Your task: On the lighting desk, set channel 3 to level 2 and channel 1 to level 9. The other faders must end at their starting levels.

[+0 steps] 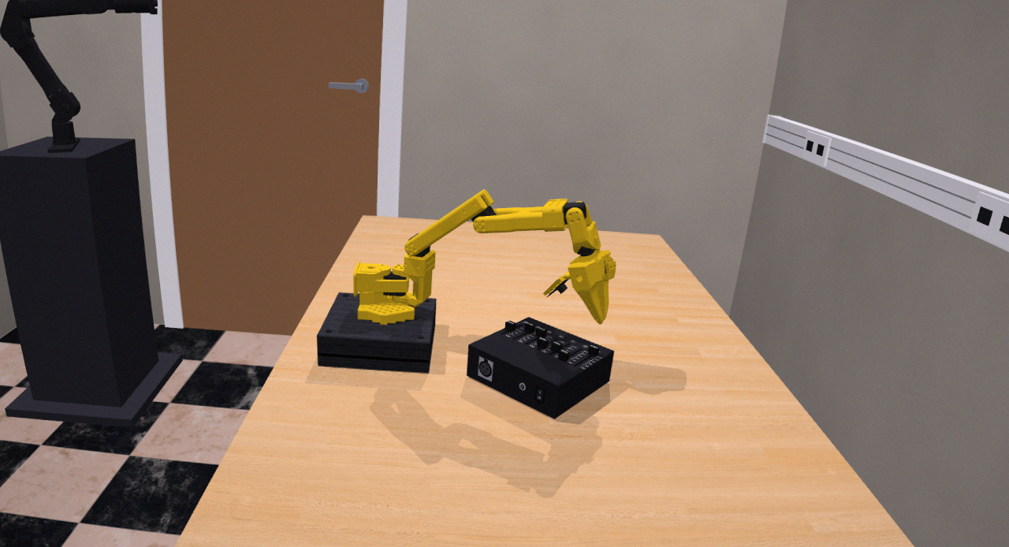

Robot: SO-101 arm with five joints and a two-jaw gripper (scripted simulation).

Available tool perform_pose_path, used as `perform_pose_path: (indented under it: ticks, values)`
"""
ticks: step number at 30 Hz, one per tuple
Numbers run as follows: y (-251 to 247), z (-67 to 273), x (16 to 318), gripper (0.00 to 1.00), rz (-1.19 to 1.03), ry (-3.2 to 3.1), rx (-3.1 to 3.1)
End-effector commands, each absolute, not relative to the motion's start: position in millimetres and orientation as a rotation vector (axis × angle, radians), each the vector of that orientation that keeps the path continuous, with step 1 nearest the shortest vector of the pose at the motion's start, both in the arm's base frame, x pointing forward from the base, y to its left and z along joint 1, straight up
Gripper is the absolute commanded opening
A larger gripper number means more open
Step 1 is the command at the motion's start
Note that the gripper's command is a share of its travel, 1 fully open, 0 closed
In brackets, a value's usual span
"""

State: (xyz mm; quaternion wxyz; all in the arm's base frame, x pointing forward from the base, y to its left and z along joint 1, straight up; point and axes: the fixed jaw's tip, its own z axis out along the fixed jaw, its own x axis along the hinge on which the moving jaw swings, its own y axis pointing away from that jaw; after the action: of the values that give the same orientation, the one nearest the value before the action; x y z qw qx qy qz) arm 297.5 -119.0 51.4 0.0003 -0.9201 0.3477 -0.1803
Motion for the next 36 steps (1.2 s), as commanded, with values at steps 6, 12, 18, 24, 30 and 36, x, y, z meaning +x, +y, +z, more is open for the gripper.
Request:
perform_pose_path:
  ticks: [6,12,18,24,30,36]
  values:
    - [-116.6,49.1,297.2,0.0,-0.536,1.096,-2.891]
    - [-116.6,49.1,297.2,0.0,-0.536,1.096,-2.891]
    - [-116.6,49.1,297.2,0.0,-0.536,1.096,-2.891]
    - [-116.6,49.1,297.2,0.0,-0.536,1.096,-2.891]
    - [-116.6,49.1,297.2,0.0,-0.537,1.096,-2.891]
    - [-117.0,48.5,299.1,0.0,-0.552,1.092,-2.889]
